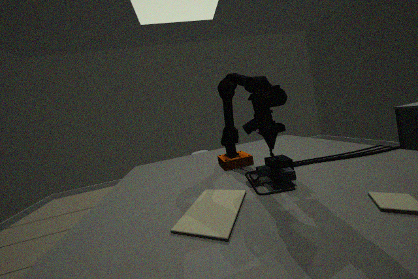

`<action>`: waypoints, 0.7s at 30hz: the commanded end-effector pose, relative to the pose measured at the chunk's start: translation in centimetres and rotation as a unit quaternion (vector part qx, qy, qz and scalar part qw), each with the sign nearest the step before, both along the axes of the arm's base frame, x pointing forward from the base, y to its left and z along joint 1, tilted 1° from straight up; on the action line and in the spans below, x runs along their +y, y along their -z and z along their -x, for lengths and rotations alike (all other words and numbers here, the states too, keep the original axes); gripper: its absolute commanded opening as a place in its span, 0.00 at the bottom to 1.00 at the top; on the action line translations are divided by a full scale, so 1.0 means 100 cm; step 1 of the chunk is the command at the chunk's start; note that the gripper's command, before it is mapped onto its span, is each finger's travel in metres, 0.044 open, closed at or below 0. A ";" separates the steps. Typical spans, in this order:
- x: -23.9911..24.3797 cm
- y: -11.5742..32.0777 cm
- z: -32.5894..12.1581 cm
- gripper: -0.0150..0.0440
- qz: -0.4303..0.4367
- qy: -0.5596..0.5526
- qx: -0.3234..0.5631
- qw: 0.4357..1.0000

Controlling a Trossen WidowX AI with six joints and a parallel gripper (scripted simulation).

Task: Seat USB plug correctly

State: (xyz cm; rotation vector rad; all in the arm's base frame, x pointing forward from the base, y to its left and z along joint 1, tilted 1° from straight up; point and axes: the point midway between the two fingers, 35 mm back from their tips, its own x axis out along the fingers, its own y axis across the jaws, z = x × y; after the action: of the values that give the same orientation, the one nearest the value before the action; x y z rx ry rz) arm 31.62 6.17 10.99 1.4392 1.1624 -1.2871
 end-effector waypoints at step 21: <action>0.001 0.003 0.000 0.25 -0.002 -0.003 -0.001 1.000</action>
State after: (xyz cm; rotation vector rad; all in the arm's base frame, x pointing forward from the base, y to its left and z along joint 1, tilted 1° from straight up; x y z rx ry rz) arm 31.63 6.17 10.74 1.4393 1.1624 -1.2870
